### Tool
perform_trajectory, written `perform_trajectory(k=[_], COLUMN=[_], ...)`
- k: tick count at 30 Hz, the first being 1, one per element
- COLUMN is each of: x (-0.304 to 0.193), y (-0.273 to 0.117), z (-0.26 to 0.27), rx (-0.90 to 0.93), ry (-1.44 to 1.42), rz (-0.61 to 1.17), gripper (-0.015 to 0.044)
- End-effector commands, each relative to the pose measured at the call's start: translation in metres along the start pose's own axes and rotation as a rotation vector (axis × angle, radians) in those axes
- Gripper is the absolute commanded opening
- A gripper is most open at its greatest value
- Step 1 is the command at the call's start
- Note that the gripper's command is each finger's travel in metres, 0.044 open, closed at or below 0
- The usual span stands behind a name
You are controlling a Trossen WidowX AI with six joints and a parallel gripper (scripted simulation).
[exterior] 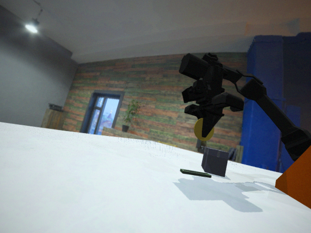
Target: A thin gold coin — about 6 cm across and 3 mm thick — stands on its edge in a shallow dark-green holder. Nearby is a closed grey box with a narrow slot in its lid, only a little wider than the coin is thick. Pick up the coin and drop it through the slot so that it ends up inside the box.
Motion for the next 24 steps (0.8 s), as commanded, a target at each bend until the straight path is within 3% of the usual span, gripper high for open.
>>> perform_trajectory(k=[1, 24], x=[-0.0006, -0.0043], y=[-0.0025, -0.0027], z=[0.0009, 0.0019], rx=[0.004, 0.003], ry=[-0.121, -0.922], rz=[-0.003, -0.004], gripper=[0.0000, 0.0000])
Point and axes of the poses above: the point midway between the two fingers, 35 mm back from their tips, its own y axis out along the fingers, its own z axis across the jaws, x = y × z, the point moved 6 cm from there along -y, back along the fingers
